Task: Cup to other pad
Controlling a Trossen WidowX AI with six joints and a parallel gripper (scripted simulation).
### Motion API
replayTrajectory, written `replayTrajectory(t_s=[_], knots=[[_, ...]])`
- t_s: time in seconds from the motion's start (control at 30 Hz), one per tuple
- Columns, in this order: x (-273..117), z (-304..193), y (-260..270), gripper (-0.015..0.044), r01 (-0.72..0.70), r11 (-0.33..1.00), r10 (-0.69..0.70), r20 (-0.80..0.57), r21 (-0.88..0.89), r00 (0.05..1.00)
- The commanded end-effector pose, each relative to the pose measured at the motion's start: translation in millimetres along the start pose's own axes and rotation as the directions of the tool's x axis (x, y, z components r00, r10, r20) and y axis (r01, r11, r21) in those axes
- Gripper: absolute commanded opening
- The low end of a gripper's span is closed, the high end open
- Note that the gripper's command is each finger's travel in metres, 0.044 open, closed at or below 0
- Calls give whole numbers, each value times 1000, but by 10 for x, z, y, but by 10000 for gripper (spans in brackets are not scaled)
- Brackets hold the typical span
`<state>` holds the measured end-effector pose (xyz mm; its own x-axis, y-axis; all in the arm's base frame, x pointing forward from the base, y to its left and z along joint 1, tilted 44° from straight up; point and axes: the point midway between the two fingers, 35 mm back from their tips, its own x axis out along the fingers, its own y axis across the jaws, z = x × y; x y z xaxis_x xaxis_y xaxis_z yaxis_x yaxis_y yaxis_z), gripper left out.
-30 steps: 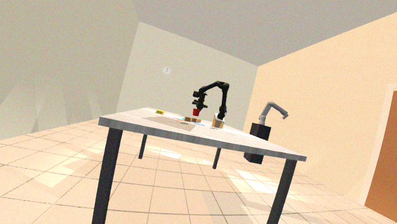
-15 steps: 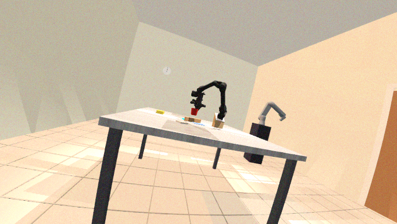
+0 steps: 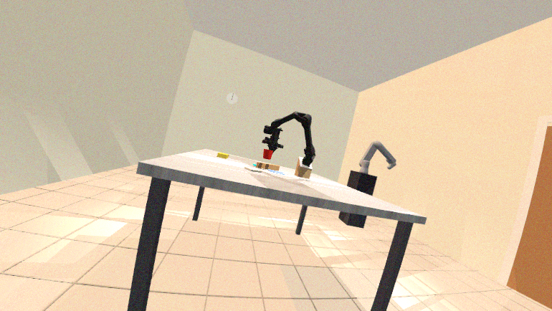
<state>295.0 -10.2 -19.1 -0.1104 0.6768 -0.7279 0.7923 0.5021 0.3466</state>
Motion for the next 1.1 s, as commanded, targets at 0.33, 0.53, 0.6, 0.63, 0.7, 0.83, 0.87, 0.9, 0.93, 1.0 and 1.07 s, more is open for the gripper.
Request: replayTrajectory(t_s=[0.33, 0.53, 0.6, 0.63, 0.7, 0.83, 0.87, 0.9, 0.93, 1.0, 1.07], knots=[[16, 272, 3, 0, 8, 1000, -8, -2, 1, 1000], [21, 379, 5, 0, 8, 1000, -8, -2, 0, 1000], [23, 414, 4, 0, 8, 1000, -8, -1, 0, 1000], [24, 432, 4, 0, 8, 1000, -8, -1, 0, 1000], [28, 450, 4, 0, 8, 1000, -8, -1, 0, 1000], [63, 450, 6, 0, 7, 1000, -7, -1, 0, 1000], [78, 450, 7, 0, 7, 1000, -7, -1, 0, 1000], [94, 450, 7, 0, 7, 1000, -7, -1, 0, 1000], [112, 451, 8, 0, 7, 1000, -7, -1, 0, 1000], [150, 454, 10, 0, 7, 1000, -7, -1, 0, 1000], [188, 457, 13, 0, 7, 1000, -7, -1, 0, 1000]])
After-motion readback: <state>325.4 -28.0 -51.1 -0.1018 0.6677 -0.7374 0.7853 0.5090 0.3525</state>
